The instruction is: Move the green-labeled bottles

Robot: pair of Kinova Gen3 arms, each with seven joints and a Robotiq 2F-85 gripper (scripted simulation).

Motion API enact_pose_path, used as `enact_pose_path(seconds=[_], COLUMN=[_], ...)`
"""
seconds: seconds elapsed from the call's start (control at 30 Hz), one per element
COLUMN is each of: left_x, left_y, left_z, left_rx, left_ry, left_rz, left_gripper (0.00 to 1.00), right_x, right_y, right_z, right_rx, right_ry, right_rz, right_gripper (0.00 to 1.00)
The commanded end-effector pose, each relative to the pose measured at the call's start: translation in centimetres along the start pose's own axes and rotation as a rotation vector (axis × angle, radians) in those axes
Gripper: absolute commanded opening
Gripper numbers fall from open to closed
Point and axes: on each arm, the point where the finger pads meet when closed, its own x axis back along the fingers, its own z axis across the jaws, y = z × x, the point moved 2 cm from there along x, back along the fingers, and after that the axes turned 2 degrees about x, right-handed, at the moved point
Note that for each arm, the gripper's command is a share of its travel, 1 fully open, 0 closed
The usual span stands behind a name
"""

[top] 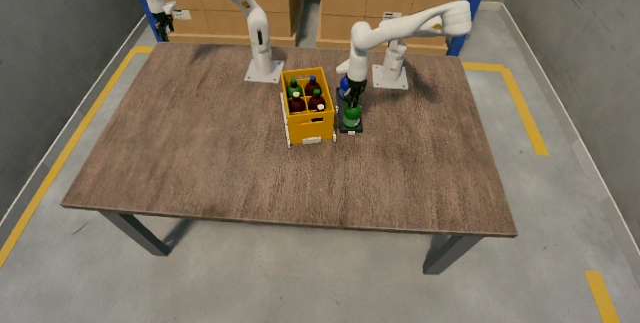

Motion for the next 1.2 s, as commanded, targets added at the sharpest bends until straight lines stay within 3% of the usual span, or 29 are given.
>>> enact_pose_path(seconds=[0.0, 0.43, 1.17], left_x=[-0.14, -0.13, -0.11], left_y=[-0.13, -0.13, -0.12], left_z=[-0.18, -0.18, -0.19], left_rx=[0.001, 0.001, 0.002], left_ry=[-0.006, -0.006, -0.006], left_rz=[0.002, 0.002, 0.002], left_gripper=[0.432, 0.364, 0.361], right_x=[0.12, 0.12, 0.12], right_y=[-0.31, -0.31, -0.31], right_z=[-0.20, -0.20, -0.20], right_rx=[-0.007, -0.007, -0.007], right_ry=[-0.004, -0.004, -0.004], right_rz=[0.005, 0.005, 0.005], right_gripper=[1.000, 1.000, 1.000])
